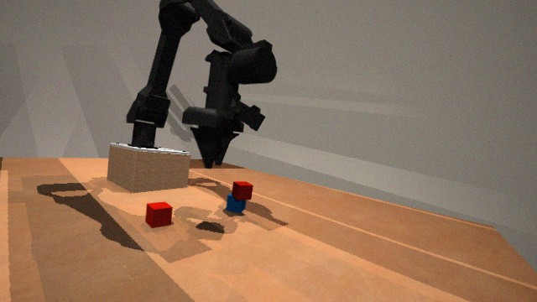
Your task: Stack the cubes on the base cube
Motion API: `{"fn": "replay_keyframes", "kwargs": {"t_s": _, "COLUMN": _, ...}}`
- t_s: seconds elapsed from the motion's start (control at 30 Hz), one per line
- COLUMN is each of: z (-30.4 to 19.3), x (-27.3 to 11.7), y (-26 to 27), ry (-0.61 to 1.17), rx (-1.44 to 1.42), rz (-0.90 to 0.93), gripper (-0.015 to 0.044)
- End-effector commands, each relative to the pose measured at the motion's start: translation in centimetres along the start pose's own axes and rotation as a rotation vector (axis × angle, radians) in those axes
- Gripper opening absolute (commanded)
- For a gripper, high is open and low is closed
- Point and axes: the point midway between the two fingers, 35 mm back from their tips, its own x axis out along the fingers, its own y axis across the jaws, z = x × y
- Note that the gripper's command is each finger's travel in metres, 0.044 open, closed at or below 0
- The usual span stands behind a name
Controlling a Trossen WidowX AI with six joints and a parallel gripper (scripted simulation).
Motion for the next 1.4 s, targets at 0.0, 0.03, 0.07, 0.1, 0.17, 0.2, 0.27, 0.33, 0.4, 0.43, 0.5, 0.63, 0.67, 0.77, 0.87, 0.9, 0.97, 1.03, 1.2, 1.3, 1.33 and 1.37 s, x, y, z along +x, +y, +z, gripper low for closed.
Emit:
{"fn": "replay_keyframes", "kwargs": {"t_s": 0.0, "z": -1.7, "x": -0.5, "y": -1.5, "ry": 0.008, "rx": -0.212, "rz": -0.001, "gripper": 0.0265}}
{"fn": "replay_keyframes", "kwargs": {"t_s": 0.03, "z": -2.0, "x": -0.6, "y": -1.8, "ry": 0.009, "rx": -0.253, "rz": -0.001, "gripper": 0.0265}}
{"fn": "replay_keyframes", "kwargs": {"t_s": 0.07, "z": -2.3, "x": -0.7, "y": -2.1, "ry": 0.009, "rx": -0.294, "rz": -0.001, "gripper": 0.0265}}
{"fn": "replay_keyframes", "kwargs": {"t_s": 0.1, "z": -2.6, "x": -0.8, "y": -2.4, "ry": 0.009, "rx": -0.335, "rz": -0.001, "gripper": 0.0265}}
{"fn": "replay_keyframes", "kwargs": {"t_s": 0.17, "z": -3.2, "x": -0.9, "y": -2.9, "ry": 0.01, "rx": -0.418, "rz": -0.001, "gripper": 0.0265}}
{"fn": "replay_keyframes", "kwargs": {"t_s": 0.2, "z": -3.6, "x": -1.0, "y": -3.2, "ry": 0.01, "rx": -0.459, "rz": -0.001, "gripper": 0.0265}}
{"fn": "replay_keyframes", "kwargs": {"t_s": 0.27, "z": -4.2, "x": -1.2, "y": -3.7, "ry": 0.011, "rx": -0.542, "rz": 0.0, "gripper": 0.0265}}
{"fn": "replay_keyframes", "kwargs": {"t_s": 0.33, "z": -4.9, "x": -1.4, "y": -4.2, "ry": 0.012, "rx": -0.625, "rz": 0.0, "gripper": 0.0265}}
{"fn": "replay_keyframes", "kwargs": {"t_s": 0.4, "z": -5.5, "x": -1.6, "y": -4.7, "ry": 0.012, "rx": -0.707, "rz": 0.001, "gripper": 0.0265}}
{"fn": "replay_keyframes", "kwargs": {"t_s": 0.43, "z": -5.9, "x": -1.7, "y": -4.9, "ry": 0.012, "rx": -0.749, "rz": 0.001, "gripper": 0.0265}}
{"fn": "replay_keyframes", "kwargs": {"t_s": 0.5, "z": -6.6, "x": -1.9, "y": -5.4, "ry": 0.013, "rx": -0.831, "rz": 0.002, "gripper": 0.0265}}
{"fn": "replay_keyframes", "kwargs": {"t_s": 0.63, "z": -7.1, "x": -2.0, "y": -5.7, "ry": 0.013, "rx": -0.893, "rz": 0.002, "gripper": 0.0265}}
{"fn": "replay_keyframes", "kwargs": {"t_s": 0.67, "z": -7.1, "x": -2.0, "y": -5.7, "ry": 0.013, "rx": -0.893, "rz": 0.002, "gripper": 0.0265}}
{"fn": "replay_keyframes", "kwargs": {"t_s": 0.77, "z": -7.1, "x": -2.0, "y": -5.7, "ry": 0.013, "rx": -0.893, "rz": 0.002, "gripper": 0.0265}}
{"fn": "replay_keyframes", "kwargs": {"t_s": 0.87, "z": -7.1, "x": -2.0, "y": -5.7, "ry": 0.013, "rx": -0.893, "rz": 0.002, "gripper": 0.0265}}
{"fn": "replay_keyframes", "kwargs": {"t_s": 0.9, "z": -7.1, "x": -1.8, "y": -5.7, "ry": 0.013, "rx": -0.893, "rz": 0.002, "gripper": 0.0265}}
{"fn": "replay_keyframes", "kwargs": {"t_s": 0.97, "z": -7.0, "x": -0.1, "y": -5.8, "ry": 0.013, "rx": -0.893, "rz": 0.002, "gripper": 0.0265}}
{"fn": "replay_keyframes", "kwargs": {"t_s": 1.03, "z": -7.1, "x": 2.4, "y": -5.8, "ry": 0.013, "rx": -0.893, "rz": 0.003, "gripper": 0.0265}}
{"fn": "replay_keyframes", "kwargs": {"t_s": 1.2, "z": -7.2, "x": 4.2, "y": -5.7, "ry": 0.013, "rx": -0.893, "rz": 0.003, "gripper": 0.0265}}
{"fn": "replay_keyframes", "kwargs": {"t_s": 1.3, "z": -7.2, "x": 4.3, "y": -5.7, "ry": 0.013, "rx": -0.893, "rz": 0.003, "gripper": 0.0265}}
{"fn": "replay_keyframes", "kwargs": {"t_s": 1.33, "z": -7.2, "x": 4.6, "y": -5.7, "ry": 0.013, "rx": -0.893, "rz": 0.003, "gripper": 0.0265}}
{"fn": "replay_keyframes", "kwargs": {"t_s": 1.37, "z": -7.2, "x": 5.0, "y": -5.7, "ry": 0.013, "rx": -0.893, "rz": 0.003, "gripper": 0.0265}}
